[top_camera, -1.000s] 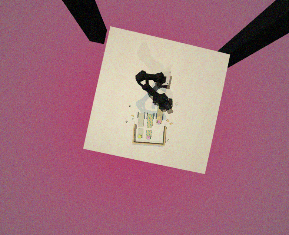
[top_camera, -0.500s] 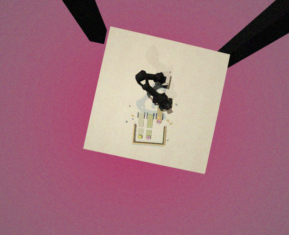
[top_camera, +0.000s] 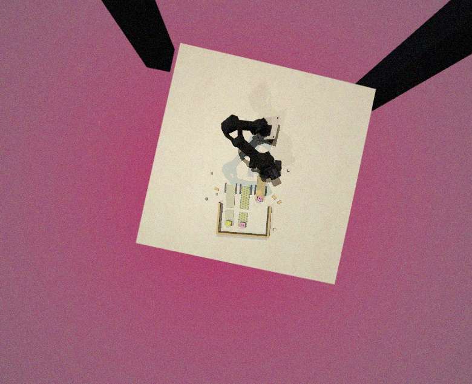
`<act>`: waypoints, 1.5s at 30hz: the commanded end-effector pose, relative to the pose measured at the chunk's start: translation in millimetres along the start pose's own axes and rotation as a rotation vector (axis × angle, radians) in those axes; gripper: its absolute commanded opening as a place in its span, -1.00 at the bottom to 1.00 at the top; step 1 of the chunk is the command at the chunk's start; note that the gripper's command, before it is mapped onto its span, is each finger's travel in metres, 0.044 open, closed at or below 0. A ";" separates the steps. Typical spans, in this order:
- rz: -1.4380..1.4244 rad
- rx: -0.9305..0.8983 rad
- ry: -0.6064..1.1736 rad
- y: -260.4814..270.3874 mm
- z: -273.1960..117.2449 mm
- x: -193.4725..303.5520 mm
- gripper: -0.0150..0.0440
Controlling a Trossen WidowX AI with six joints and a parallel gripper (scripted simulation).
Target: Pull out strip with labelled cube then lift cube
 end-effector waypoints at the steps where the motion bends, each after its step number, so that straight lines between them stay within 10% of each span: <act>1: -0.009 -0.002 0.027 0.3 4.5 6.9 -0.49; 18: -0.009 -0.004 0.026 -0.3 -42.0 -4.8 -0.49; 35: 0.108 -0.002 0.024 -17.1 -43.8 -66.6 1.00; 45: 0.109 -0.002 0.022 -26.1 -47.4 -101.9 1.00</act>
Point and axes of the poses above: the point midway between the two fingers, 35 mm back from their tips, its own z axis out along the fingers, its own y axis across the jaws, x = y × z, the point moved 10 cm from there along -z, back along the fingers, and after that the axes turned 12 degrees about -z, right-handed, at the moved point
